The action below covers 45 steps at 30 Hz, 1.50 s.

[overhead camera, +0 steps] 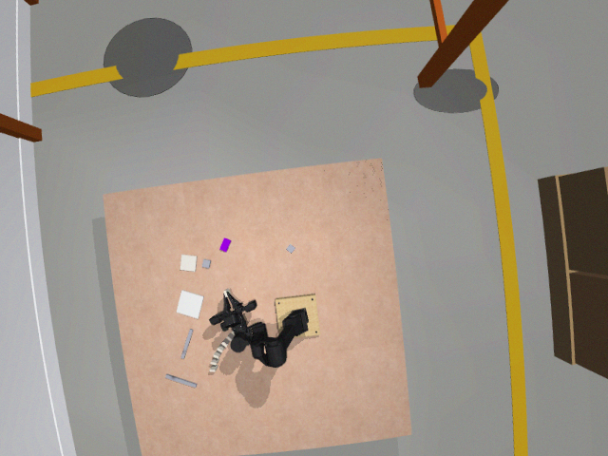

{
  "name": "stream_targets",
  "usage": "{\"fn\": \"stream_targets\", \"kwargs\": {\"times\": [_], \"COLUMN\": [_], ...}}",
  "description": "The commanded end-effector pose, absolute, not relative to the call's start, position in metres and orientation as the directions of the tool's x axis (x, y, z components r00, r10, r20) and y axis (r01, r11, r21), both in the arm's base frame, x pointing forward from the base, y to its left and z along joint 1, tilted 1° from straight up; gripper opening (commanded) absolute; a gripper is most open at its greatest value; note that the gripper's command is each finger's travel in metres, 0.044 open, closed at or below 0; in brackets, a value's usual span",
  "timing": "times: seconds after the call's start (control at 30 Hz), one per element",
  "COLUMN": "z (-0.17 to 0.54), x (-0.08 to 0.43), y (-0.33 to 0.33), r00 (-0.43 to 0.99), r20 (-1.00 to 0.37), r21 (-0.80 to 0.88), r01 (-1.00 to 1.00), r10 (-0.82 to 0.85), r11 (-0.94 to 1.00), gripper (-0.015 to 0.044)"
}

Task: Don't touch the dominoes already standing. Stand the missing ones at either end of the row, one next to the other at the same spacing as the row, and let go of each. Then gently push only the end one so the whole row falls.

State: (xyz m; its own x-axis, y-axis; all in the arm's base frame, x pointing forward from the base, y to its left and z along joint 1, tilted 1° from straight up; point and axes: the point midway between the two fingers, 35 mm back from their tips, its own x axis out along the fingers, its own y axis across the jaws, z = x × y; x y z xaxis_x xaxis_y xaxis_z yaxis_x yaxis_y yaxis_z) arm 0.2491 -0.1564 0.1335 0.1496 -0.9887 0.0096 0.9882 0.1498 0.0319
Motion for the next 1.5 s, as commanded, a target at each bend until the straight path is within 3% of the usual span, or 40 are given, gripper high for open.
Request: {"fn": "stream_targets", "kwargs": {"times": [0.0,0.63,1.47], "z": [0.131,0.129,0.051], "x": [0.237,0.237,0.244], "y": [-0.153,-0.153,-0.158], "r00": [0.122,0.122,0.113], "r20": [0.011,0.01,-0.038], "r21": [0.035,0.035,0.035], "r01": [0.992,0.992,0.993], "r10": [-0.992,-0.993,-0.993], "r11": [0.122,0.122,0.112], "gripper": [0.0027,0.0027,0.0027]}}
